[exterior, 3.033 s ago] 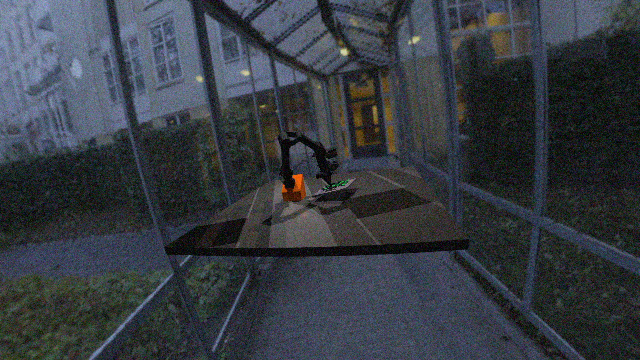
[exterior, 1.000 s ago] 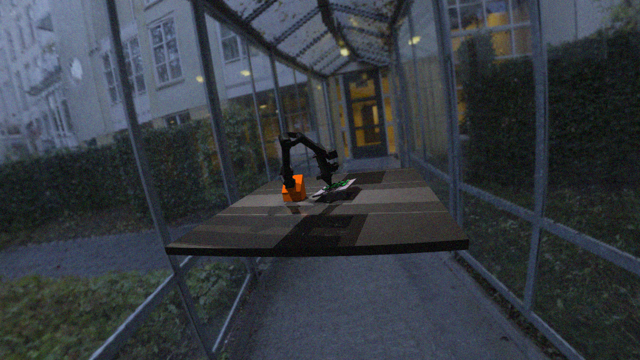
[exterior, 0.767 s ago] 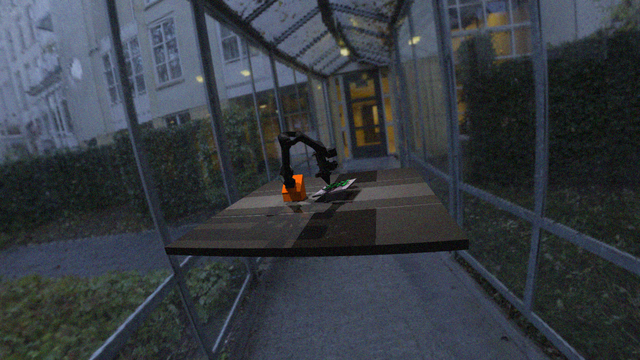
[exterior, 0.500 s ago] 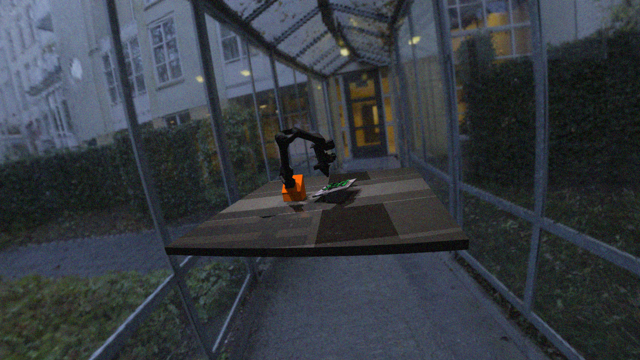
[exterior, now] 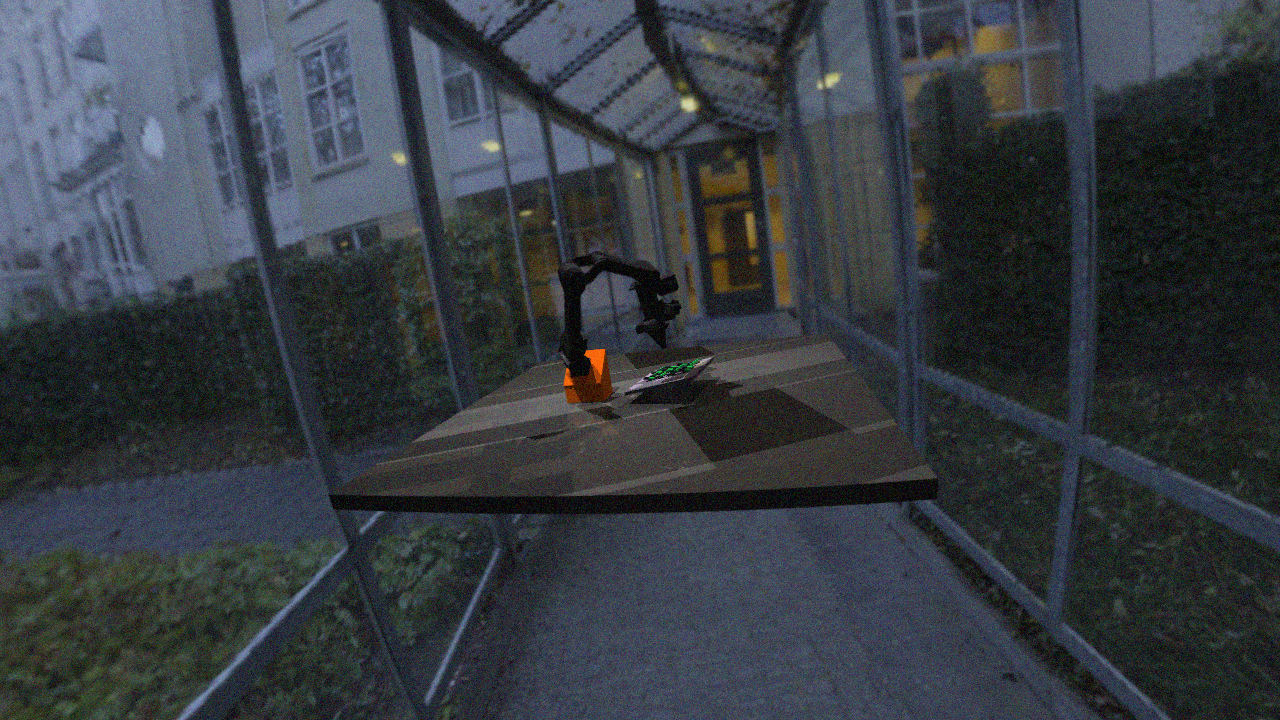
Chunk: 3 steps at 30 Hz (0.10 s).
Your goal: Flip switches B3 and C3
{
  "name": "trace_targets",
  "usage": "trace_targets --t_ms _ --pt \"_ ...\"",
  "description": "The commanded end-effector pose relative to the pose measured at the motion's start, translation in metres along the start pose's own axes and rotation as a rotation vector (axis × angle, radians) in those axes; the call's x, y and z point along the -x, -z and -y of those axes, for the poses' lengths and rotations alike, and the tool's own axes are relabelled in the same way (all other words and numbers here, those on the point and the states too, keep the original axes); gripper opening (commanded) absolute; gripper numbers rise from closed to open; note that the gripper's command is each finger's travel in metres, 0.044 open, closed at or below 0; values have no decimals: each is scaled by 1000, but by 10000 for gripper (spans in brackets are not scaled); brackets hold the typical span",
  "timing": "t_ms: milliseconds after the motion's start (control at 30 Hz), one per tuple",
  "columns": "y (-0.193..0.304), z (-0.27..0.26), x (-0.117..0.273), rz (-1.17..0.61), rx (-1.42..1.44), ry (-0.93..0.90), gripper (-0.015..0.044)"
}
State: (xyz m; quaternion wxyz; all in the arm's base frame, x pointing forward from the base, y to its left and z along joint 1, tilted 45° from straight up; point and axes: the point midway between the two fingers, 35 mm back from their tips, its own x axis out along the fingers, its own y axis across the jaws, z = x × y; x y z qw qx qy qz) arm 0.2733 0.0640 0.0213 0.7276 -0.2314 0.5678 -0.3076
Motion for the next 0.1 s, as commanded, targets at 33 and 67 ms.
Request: trace_targets --t_ms 33,67 --pt "-2 -1 1 1 0 -1 0" --pt "-2 -1 1 1 0 -1 0"
